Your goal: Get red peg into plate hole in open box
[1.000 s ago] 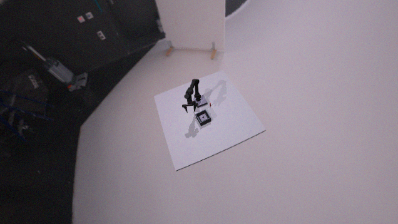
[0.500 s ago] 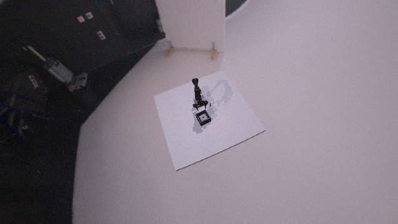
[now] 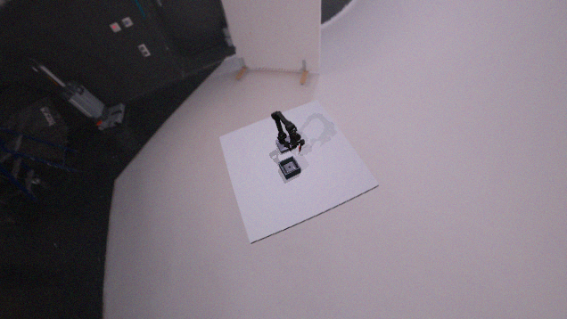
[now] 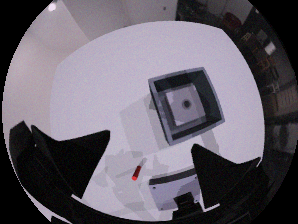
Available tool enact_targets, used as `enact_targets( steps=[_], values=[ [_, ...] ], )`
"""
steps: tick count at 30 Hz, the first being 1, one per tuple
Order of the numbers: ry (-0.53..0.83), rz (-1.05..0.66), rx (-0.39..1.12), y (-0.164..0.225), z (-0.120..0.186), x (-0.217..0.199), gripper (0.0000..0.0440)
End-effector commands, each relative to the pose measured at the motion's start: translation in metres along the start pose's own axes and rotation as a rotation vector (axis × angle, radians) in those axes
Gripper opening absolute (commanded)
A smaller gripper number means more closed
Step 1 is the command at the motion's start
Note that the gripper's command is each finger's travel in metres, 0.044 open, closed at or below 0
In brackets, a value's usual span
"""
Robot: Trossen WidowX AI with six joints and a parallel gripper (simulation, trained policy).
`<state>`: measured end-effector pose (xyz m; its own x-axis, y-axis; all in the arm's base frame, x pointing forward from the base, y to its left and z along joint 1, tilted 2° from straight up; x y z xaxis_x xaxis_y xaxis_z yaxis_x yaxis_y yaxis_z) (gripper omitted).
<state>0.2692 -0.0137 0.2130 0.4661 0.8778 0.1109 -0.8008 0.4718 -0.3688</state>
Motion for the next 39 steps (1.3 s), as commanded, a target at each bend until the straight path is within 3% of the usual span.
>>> enact_targets(
  steps=[1,22,36,39],
  values=[
    [0.038,-0.048,0.063,0.026,-0.006,0.007,0.0440],
    [0.238,-0.230,0.240,0.134,-0.062,0.028,0.0440],
    [0.206,-0.318,0.205,0.166,-0.123,0.031,0.0439],
    [0.198,-0.335,0.201,0.171,-0.131,0.031,0.0420]
  ],
)
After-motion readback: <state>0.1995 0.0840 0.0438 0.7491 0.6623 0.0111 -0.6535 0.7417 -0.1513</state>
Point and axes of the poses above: the point midway between the two fingers, 35 mm back from their tips, its own z axis back along the fingers, its own x axis across the jaws, y = z × x, the point moved 1 cm from there along z, back along the fingers, and after that the axes turned 7 degrees about z, right-handed, at the moved point
